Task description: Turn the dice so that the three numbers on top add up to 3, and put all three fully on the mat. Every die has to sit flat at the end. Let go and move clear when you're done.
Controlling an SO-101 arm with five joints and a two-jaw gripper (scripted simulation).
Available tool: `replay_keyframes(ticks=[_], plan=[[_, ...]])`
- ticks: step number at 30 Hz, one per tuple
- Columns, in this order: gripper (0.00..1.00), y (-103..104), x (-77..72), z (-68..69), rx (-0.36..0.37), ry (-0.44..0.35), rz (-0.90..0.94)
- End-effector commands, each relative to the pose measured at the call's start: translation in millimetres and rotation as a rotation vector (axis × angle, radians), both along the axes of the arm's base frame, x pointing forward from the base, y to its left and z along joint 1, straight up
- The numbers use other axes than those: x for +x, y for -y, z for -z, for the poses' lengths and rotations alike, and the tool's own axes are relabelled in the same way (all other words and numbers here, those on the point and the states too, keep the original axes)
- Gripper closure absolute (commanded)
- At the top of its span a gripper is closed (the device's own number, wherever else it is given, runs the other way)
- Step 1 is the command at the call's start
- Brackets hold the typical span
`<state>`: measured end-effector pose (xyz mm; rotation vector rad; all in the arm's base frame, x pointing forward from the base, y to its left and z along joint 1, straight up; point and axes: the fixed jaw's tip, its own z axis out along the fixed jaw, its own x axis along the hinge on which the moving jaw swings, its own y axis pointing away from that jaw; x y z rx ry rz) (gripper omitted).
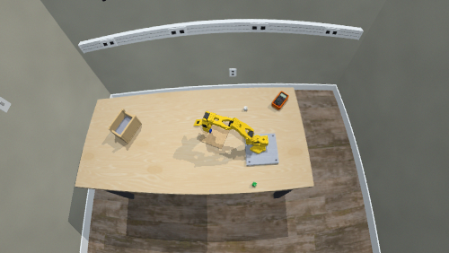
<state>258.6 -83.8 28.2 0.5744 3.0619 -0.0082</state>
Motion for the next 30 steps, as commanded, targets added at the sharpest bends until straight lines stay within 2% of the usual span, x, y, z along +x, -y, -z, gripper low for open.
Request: replay_keyframes(ticks=[1, 30], plan=[[1.00, 1, -0.8, 2.8, 0.005, -0.010, 0.002], [1.00, 0, -4.7, 13.0, 0.016, -0.042, 0.002]])
